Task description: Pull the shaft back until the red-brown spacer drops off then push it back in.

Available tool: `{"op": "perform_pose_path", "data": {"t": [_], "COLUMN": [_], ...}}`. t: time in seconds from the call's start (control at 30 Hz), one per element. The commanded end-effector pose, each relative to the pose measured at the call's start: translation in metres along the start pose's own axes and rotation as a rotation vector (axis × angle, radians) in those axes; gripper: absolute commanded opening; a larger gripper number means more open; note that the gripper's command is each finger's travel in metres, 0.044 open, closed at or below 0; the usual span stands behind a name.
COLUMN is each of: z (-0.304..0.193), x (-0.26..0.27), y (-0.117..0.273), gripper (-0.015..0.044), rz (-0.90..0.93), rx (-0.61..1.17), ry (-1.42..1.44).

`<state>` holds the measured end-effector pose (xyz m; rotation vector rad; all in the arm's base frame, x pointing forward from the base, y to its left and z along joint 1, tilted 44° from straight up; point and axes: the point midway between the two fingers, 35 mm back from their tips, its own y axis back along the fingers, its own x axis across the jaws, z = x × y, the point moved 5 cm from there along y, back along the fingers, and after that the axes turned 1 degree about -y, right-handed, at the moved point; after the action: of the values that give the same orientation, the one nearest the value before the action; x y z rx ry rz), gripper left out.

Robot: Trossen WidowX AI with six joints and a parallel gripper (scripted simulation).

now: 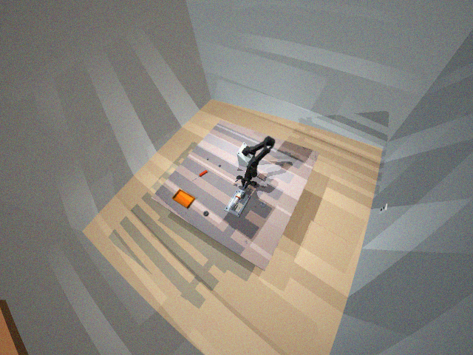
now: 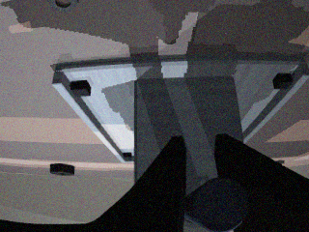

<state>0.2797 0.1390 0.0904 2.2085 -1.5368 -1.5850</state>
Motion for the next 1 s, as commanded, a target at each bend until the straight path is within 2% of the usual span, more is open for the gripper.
{"op": "perform_pose_path", "data": {"t": [0.0, 0.97], "z": [0.0008, 0.0035], "x": [-0.0003, -0.0002], "y": [0.0014, 0.004], "gripper": [0.0, 0.0], "rz": [-0.003, -0.003], "rx": [-0.001, -0.001], "ry": [-0.003, -0.003]}}
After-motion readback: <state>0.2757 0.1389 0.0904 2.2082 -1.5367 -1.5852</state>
